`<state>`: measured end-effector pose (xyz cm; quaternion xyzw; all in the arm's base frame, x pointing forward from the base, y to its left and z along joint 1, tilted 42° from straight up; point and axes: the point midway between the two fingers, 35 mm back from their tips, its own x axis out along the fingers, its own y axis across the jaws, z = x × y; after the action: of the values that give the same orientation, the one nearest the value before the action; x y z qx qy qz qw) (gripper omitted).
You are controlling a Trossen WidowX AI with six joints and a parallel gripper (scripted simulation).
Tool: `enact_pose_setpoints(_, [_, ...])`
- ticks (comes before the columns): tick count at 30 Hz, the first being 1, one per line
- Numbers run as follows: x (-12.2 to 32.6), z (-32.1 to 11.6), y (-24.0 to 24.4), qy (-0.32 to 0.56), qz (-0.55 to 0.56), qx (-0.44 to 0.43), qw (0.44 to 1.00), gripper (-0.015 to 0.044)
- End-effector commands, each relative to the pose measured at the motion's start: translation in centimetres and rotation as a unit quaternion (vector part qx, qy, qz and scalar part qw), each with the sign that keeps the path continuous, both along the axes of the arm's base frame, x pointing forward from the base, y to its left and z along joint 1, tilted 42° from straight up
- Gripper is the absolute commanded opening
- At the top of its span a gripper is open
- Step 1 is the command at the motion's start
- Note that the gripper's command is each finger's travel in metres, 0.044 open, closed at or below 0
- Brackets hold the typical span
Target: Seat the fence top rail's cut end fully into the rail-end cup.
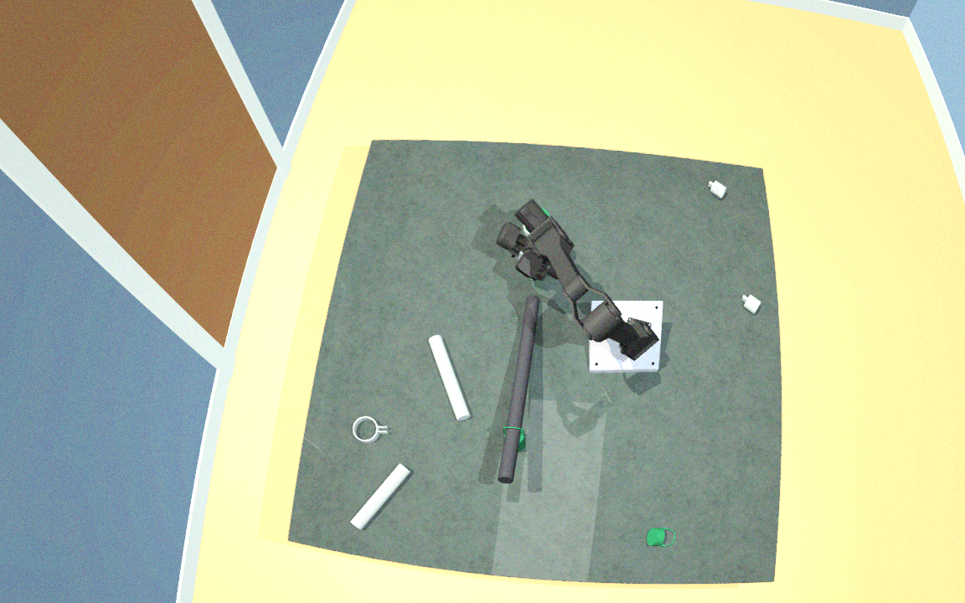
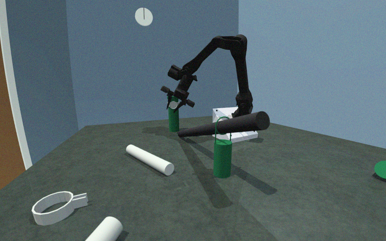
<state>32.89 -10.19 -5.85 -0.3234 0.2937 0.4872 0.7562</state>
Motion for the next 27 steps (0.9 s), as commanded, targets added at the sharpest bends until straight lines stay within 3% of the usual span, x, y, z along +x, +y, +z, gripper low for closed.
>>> enact_pose_setpoints(1, [-0.3,0.0,0.1,-0.013,0.014,0.004,1.0,0.0])
enact_pose_setpoints(27, [-1.9,0.2,-0.1,-0.067,0.079,0.017,0.994,0.0])
